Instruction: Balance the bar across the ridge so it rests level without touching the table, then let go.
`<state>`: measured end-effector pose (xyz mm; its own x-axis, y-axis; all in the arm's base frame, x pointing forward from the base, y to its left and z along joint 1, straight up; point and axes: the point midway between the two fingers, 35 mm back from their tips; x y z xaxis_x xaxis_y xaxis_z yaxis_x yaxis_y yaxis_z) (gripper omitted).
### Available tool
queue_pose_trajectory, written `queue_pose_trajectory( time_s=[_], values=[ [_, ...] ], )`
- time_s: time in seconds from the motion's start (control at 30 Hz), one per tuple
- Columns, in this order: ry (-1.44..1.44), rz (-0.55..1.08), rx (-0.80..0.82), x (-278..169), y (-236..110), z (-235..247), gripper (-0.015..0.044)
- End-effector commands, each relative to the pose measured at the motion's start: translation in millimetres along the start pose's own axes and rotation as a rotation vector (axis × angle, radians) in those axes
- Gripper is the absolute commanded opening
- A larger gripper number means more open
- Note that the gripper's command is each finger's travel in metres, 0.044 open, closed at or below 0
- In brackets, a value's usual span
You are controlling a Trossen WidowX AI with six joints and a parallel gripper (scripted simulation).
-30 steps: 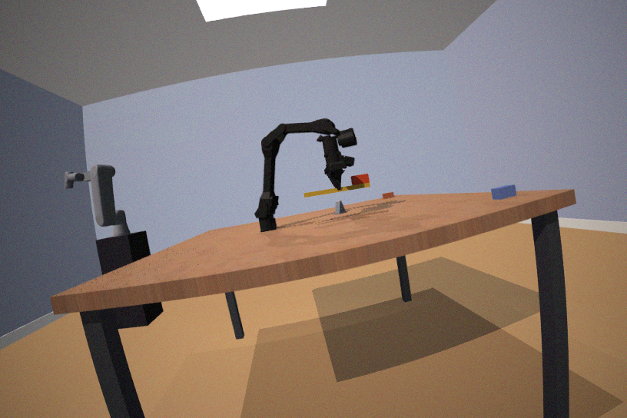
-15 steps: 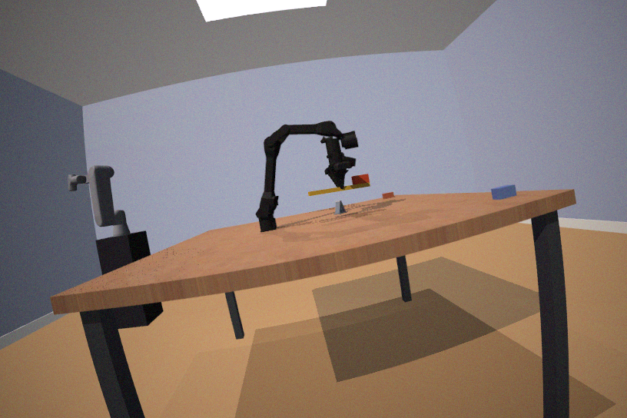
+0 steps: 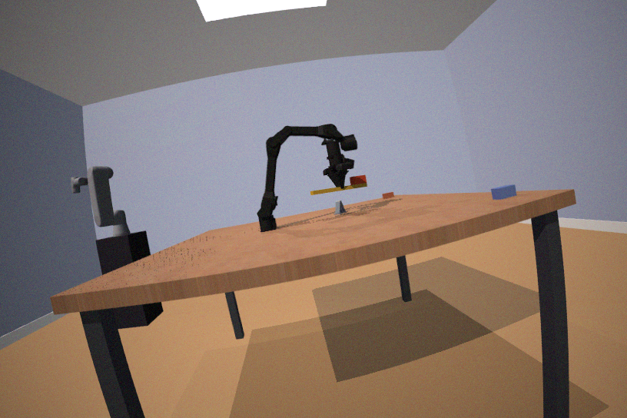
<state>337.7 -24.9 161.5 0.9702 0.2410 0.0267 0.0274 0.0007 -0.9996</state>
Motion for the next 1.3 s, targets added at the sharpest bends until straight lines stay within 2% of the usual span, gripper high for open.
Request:
queue_pose_trajectory(
  time_s=[0.0, 1.07, 1.27],
  values=[
    [-0.037, -0.003, -0.002, 5.5, -1.6, 14.9, 0.0],
    [-0.369, -0.005, 0.008, 19.4, -3.7, 137.5, 0.0],
    [-0.382, -0.006, 0.008, 19.4, -1.2, 142.2, 0.0]
  ],
)
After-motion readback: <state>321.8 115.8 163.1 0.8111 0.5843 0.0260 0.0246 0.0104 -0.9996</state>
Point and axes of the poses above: the point midway between the two fingers, 35 mm back from their tips, its own y axis out along the fingers, its own z axis across the jaws, x = y × z, and after that the axes turned 1 degree about y, right-handed
